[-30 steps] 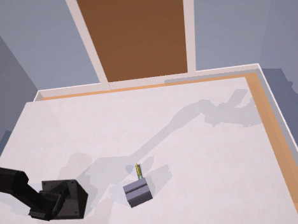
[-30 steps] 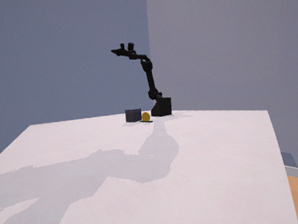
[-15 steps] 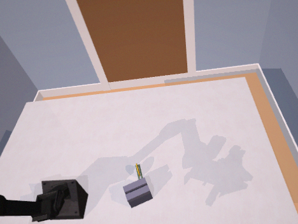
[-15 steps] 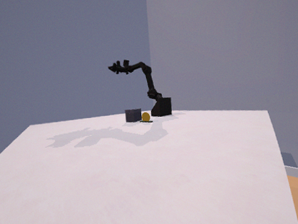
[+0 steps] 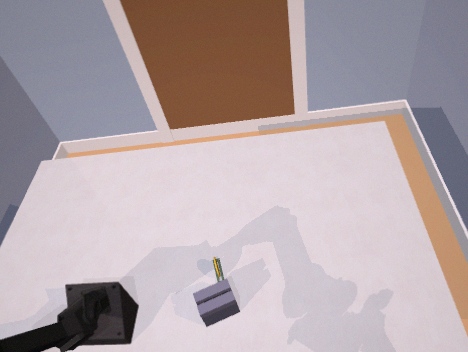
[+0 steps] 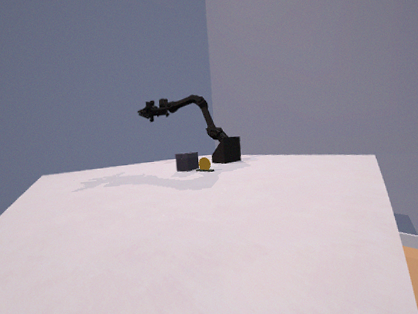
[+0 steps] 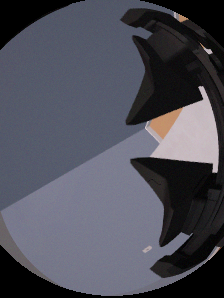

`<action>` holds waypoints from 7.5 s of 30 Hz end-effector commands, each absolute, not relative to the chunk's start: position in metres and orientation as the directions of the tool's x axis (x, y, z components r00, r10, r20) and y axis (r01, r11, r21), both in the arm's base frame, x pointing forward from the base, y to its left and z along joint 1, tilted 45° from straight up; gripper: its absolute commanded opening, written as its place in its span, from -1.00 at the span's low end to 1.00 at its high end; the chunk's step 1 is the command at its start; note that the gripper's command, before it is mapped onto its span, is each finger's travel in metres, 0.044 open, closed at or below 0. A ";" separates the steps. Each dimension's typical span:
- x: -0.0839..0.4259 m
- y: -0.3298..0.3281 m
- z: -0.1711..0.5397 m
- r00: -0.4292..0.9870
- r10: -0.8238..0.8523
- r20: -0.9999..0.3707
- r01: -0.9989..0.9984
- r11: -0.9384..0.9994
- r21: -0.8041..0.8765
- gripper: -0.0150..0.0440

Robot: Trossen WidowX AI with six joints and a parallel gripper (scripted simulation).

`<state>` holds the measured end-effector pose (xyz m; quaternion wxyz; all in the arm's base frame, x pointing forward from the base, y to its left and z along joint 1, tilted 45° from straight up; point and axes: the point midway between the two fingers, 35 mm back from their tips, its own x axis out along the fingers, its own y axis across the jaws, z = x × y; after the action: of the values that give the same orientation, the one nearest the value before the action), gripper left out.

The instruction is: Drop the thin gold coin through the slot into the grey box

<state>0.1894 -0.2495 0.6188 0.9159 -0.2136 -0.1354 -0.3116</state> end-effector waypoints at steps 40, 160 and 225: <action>0.438 -0.041 0.078 0.295 -0.202 -0.934 -0.495 0.804 -0.331 0.05; 0.299 0.038 -0.083 -0.097 -0.685 -0.722 -0.987 -0.024 0.156 -0.49; 0.305 0.058 -0.052 -0.102 -0.686 -0.721 -0.256 0.718 -0.647 -0.49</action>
<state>0.3039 0.0585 -0.0538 0.5811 -0.3312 0.7219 -0.1774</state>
